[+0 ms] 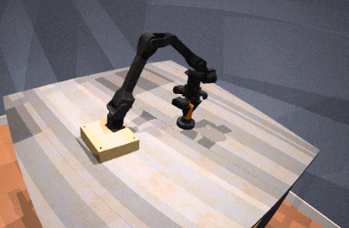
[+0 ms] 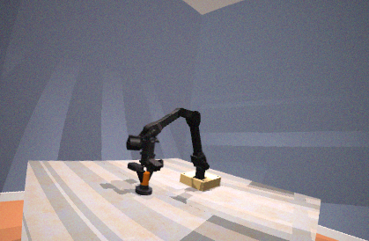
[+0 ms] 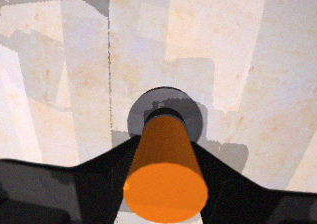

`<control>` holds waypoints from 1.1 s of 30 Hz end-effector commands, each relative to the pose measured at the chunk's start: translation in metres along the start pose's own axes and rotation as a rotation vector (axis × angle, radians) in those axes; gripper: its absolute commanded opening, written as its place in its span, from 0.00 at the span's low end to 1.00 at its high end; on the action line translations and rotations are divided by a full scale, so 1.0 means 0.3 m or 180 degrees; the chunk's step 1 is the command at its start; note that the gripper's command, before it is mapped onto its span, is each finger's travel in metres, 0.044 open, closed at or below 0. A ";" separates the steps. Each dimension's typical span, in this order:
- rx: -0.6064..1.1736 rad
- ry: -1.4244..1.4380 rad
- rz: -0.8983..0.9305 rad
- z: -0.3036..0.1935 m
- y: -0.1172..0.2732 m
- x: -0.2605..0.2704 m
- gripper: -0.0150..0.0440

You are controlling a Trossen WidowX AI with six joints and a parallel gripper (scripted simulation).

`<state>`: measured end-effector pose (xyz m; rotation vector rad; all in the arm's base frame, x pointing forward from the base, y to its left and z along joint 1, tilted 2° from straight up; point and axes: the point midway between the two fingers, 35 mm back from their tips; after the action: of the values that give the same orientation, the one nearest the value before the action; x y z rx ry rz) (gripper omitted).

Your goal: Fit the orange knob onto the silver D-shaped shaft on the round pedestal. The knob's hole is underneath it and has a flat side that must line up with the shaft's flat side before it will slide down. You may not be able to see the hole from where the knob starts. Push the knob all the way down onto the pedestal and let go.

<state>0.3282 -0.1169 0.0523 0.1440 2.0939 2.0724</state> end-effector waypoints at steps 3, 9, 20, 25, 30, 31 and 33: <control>0.0000 -0.0013 -0.0002 0.000 0.001 0.000 0.61; 0.0000 -0.0013 -0.0002 0.000 0.001 0.000 0.88; 0.0000 -0.0013 -0.0002 0.000 0.001 0.000 1.00; 0.0000 -0.0005 -0.0002 -0.001 0.184 -0.015 1.00; 0.0000 0.0000 0.0000 0.001 0.318 -0.002 1.00; 0.0000 0.0000 -0.0001 0.001 0.318 -0.009 1.00; 0.0000 0.0000 -0.0001 0.000 0.318 -0.013 1.00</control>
<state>0.3280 -0.1168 0.1424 0.1270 2.0906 2.0611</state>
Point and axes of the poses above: the point midway between the two fingers, 35 mm back from their tips, its own y axis back along the fingers, its own x axis across the jaws, z = x × y, and after that the axes turned 11 degrees about -y, right-handed
